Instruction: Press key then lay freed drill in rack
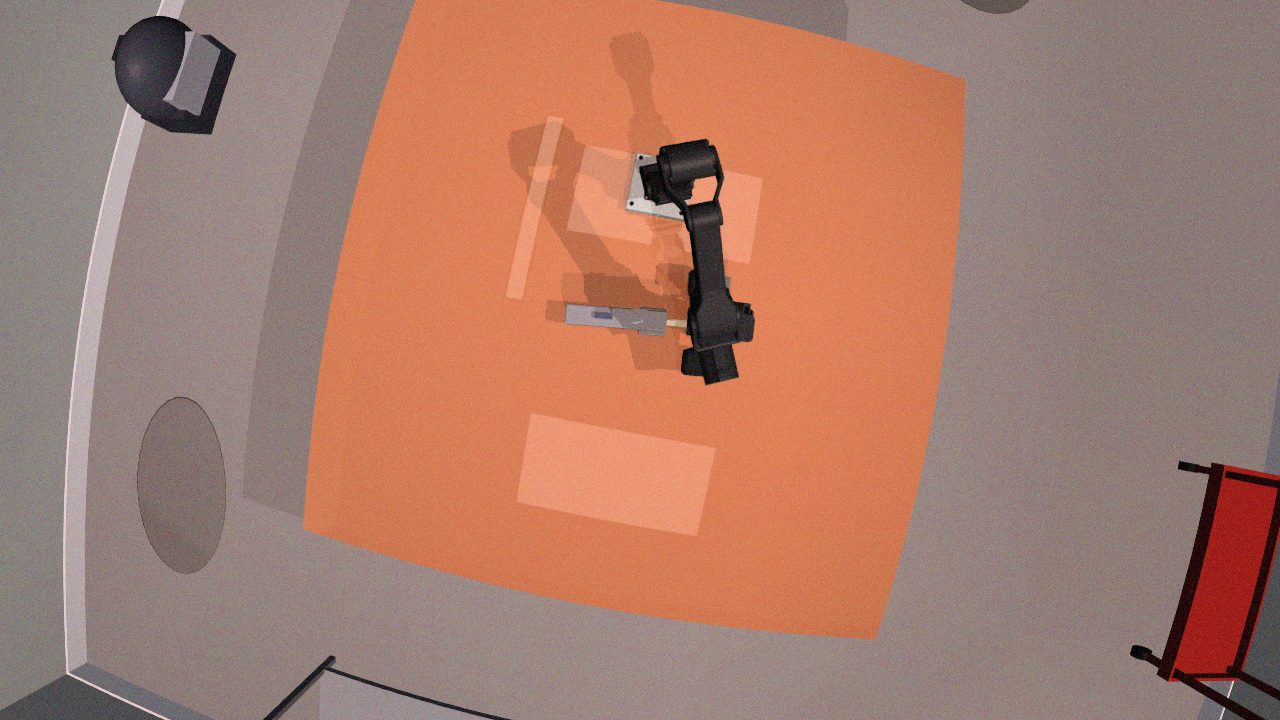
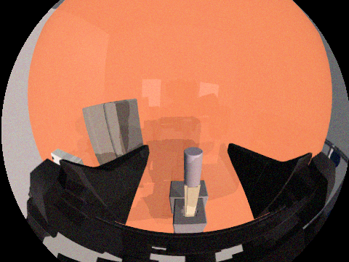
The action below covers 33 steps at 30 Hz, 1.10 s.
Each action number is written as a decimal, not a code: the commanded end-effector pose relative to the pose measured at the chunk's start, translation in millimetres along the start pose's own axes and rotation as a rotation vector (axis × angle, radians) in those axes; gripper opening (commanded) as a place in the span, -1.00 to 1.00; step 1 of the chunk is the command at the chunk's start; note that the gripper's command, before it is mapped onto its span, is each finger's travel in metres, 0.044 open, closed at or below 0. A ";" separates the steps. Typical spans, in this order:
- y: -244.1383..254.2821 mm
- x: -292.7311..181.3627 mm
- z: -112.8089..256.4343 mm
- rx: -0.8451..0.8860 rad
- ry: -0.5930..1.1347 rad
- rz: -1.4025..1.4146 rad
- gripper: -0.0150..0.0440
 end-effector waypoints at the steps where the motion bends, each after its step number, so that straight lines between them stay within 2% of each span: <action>1: -0.1 -2.6 -0.8 -0.003 0.000 0.004 1.00; 31: -0.7 -12.2 -3.7 -0.003 0.001 0.004 1.00; 33: -1.8 -9.8 -2.5 -0.005 -0.005 0.001 0.82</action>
Point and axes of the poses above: the point midway between the two fingers, 35 mm back from their tips, its own z axis back along the fingers, its own y axis across the jaws, x = y × z, the point moved 1 cm from there along z, back along the fingers, and after that the axes turned 2 degrees about z, right-handed, at the moved point
